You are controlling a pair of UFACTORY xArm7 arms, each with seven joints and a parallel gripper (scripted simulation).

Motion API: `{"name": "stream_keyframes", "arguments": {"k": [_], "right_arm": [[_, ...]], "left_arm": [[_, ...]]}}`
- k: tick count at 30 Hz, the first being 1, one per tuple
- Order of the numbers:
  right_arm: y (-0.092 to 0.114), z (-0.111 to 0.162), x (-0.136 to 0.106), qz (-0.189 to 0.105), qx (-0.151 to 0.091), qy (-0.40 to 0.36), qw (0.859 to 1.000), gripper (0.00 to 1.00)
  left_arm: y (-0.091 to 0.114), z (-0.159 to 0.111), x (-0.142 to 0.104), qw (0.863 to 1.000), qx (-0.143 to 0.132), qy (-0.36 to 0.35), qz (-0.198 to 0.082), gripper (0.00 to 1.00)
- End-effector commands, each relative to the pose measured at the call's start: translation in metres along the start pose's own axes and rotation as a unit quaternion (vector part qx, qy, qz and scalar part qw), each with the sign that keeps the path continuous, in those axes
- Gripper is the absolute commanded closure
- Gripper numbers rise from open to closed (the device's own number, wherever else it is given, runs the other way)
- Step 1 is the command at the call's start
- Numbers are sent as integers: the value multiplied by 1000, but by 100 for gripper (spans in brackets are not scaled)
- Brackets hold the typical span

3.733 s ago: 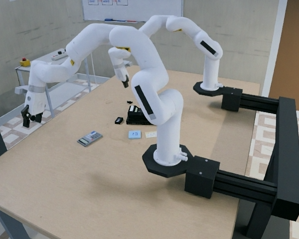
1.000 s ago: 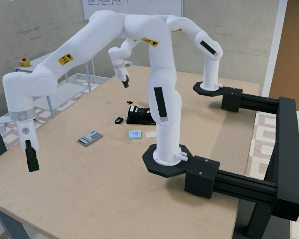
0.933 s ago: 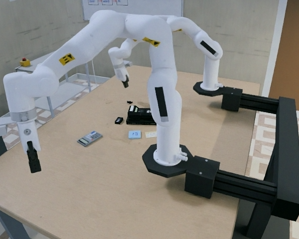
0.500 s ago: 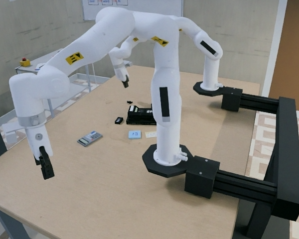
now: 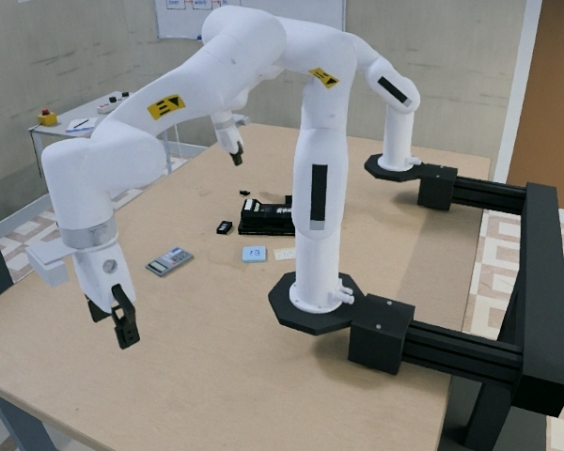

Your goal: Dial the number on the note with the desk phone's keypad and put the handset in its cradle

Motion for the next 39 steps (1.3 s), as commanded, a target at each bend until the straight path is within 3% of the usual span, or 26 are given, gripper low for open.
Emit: {"name": "stream_keyframes", "arguments": {"k": [1,25,39], "right_arm": [[2,-1,0,-1,1,0,1000,100],[2,-1,0,-1,1,0,1000,100],[2,-1,0,-1,1,0,1000,100]], "left_arm": [[3,-19,-4,1000,-3,20,-4,0],[13,-126,-50,989,-26,144,-33,0],[16,-151,-68,983,-33,178,-40,0]]}}
Point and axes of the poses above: on each arm, the point where the finger pads meet when closed, its own y axis back along the fingers, its own z axis across the jaws, x = y × z, the point moved 2 cm from there along y, back along the fingers, and after that the axes turned 10 degrees about y, right-handed, at the moved point
